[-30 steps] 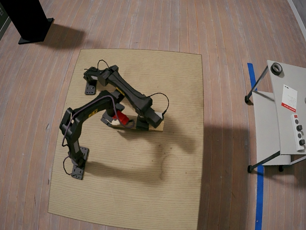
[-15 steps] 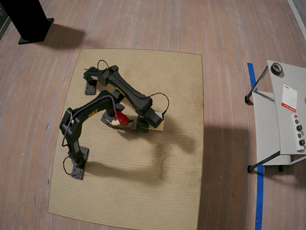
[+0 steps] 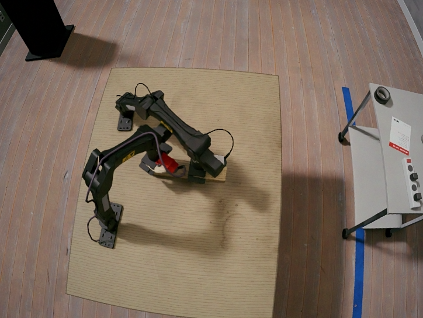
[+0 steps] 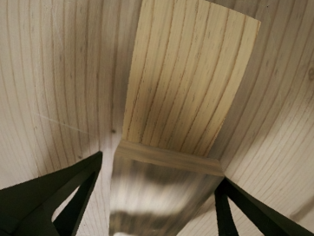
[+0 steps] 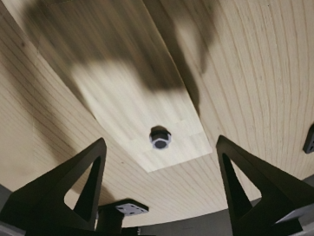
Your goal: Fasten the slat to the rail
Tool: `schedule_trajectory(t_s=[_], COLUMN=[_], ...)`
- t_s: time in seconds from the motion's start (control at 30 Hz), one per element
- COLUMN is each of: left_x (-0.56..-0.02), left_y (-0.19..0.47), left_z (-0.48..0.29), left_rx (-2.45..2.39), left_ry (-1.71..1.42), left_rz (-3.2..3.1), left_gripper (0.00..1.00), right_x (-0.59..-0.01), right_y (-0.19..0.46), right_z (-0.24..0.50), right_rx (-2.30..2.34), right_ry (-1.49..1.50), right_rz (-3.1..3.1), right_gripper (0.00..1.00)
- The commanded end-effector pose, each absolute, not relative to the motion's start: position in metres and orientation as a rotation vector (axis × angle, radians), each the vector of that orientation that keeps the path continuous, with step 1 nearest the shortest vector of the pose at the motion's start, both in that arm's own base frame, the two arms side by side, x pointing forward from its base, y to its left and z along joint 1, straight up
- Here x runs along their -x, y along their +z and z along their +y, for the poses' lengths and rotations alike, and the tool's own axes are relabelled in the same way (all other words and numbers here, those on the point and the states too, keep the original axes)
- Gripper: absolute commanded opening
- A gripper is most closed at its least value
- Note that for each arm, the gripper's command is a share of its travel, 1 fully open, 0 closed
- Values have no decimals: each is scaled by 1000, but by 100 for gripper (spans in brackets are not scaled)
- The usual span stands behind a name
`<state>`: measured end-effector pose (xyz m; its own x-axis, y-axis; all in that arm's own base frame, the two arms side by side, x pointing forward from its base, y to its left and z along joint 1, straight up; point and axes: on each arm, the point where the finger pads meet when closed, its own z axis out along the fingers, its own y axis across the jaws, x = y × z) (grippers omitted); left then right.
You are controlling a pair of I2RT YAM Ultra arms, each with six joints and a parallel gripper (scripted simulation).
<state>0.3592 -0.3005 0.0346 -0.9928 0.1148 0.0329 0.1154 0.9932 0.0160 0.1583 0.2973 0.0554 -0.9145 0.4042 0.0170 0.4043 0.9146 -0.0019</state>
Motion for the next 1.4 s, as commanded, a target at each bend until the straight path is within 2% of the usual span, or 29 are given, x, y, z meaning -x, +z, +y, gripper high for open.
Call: schedule_trajectory(t_s=[0.0,0.47,0.93,1.37], left_x=[-362,-368,-430,-457], left_y=[50,69,148,214], left_z=[-302,-298,-248,-193], left_rx=[170,177,151,126], left_ry=[-4,17,320,469], left_rz=[-3128,-3156,-3468,-3730], left_gripper=[100,100,100,100], right_x=[-159,-159,-159,-159], right_y=[58,58,58,58], right_z=[299,299,299,299], right_rx=[646,646,646,646], right_ry=[-20,-20,-20,-20], right_rz=[-3060,-3060,-3060,-3060], right_gripper=[100,100,100,100])
